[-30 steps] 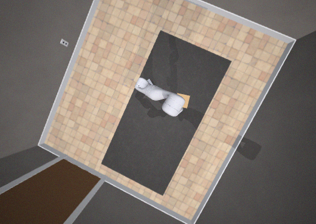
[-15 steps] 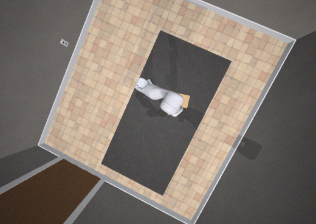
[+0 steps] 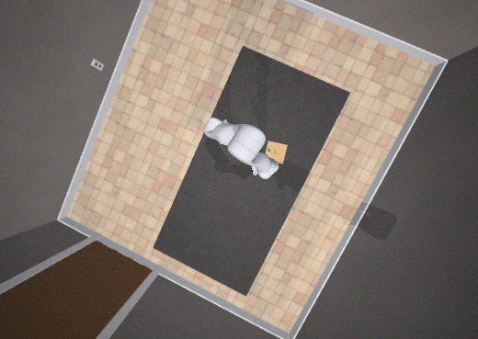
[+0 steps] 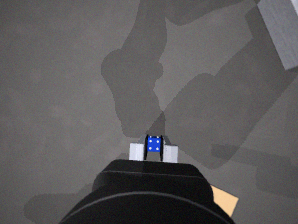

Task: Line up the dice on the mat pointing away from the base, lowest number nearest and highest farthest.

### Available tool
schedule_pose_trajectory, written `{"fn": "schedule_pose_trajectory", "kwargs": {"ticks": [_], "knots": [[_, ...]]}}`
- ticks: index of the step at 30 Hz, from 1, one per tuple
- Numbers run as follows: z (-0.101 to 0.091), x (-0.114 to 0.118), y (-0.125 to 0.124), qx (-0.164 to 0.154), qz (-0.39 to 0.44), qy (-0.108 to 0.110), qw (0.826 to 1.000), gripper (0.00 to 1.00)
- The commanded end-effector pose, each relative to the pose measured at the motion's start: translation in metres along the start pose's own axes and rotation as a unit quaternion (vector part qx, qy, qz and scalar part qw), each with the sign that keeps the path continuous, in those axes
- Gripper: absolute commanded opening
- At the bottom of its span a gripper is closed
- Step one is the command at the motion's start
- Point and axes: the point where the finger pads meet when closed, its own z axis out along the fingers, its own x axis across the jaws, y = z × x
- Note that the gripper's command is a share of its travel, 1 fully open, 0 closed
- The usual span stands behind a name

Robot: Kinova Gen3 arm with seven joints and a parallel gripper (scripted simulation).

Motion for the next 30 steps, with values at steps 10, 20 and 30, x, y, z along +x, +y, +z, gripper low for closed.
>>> {"fn": "schedule_pose_trajectory", "kwargs": {"ticks": [10, 20, 30], "knots": [[-0.027, -0.001, 0.007, -0.009, -0.003, -0.006, 1.0, 0.34], [-0.027, -0.002, 0.009, -0.01, -0.001, -0.007, 1.0, 0.34], [-0.026, 0.0, 0.033, -0.006, 0.046, -0.004, 0.999, 0.34]]}}
